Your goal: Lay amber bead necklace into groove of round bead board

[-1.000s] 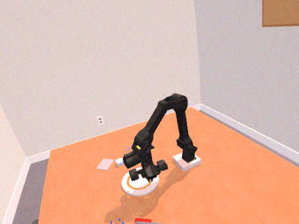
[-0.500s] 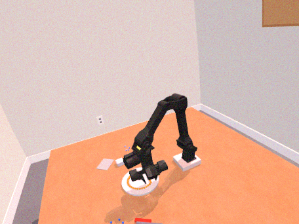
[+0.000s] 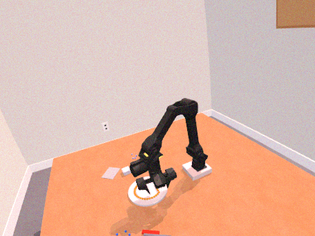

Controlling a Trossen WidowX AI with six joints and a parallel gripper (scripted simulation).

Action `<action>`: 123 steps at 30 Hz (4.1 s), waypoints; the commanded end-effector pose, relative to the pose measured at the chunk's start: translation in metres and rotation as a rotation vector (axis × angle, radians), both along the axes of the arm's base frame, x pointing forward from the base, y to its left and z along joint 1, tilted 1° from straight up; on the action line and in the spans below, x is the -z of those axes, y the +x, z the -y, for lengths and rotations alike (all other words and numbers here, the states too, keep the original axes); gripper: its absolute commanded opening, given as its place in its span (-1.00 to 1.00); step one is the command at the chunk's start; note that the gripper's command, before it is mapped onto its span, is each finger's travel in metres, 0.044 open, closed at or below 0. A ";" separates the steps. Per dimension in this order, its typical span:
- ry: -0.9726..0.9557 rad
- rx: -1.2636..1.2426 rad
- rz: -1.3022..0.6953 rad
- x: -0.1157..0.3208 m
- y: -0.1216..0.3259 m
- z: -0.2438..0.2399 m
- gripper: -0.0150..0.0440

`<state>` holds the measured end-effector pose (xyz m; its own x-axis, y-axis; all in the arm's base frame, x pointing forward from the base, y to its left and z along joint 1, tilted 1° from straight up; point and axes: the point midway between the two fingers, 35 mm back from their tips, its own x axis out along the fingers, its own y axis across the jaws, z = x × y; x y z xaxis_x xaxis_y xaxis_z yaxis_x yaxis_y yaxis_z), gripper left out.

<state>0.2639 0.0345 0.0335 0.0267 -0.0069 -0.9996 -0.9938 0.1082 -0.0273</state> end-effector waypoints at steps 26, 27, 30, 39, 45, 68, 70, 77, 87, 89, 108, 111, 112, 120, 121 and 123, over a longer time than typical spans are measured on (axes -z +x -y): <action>0.042 1.752 0.016 -0.021 -0.003 0.053 -0.08; 0.044 1.807 0.017 -0.021 -0.004 0.054 -0.08; 0.048 1.974 0.019 -0.024 -0.005 0.060 -0.08; 0.061 2.461 0.026 -0.029 -0.008 0.074 -0.08; 0.070 2.780 0.030 -0.032 -0.010 0.081 -0.08; 0.074 2.920 0.032 -0.033 -0.011 0.084 -0.08; 0.074 2.920 0.032 -0.033 -0.011 0.084 -0.08; 0.080 2.910 0.034 -0.026 -0.010 0.084 -0.08; 0.078 2.913 0.033 -0.013 -0.010 0.084 -0.08; 0.078 2.914 0.033 -0.010 -0.010 0.084 -0.08; 0.070 2.912 0.031 0.004 -0.011 0.084 -0.49; 0.070 2.912 0.031 0.004 -0.011 0.084 -0.49; 0.070 2.912 0.031 0.004 -0.011 0.084 -0.49; 0.070 2.912 0.031 0.004 -0.011 0.084 -0.49; 0.070 2.912 0.031 0.004 -0.011 0.084 -0.49; 0.070 2.912 0.031 0.004 -0.011 0.084 -0.49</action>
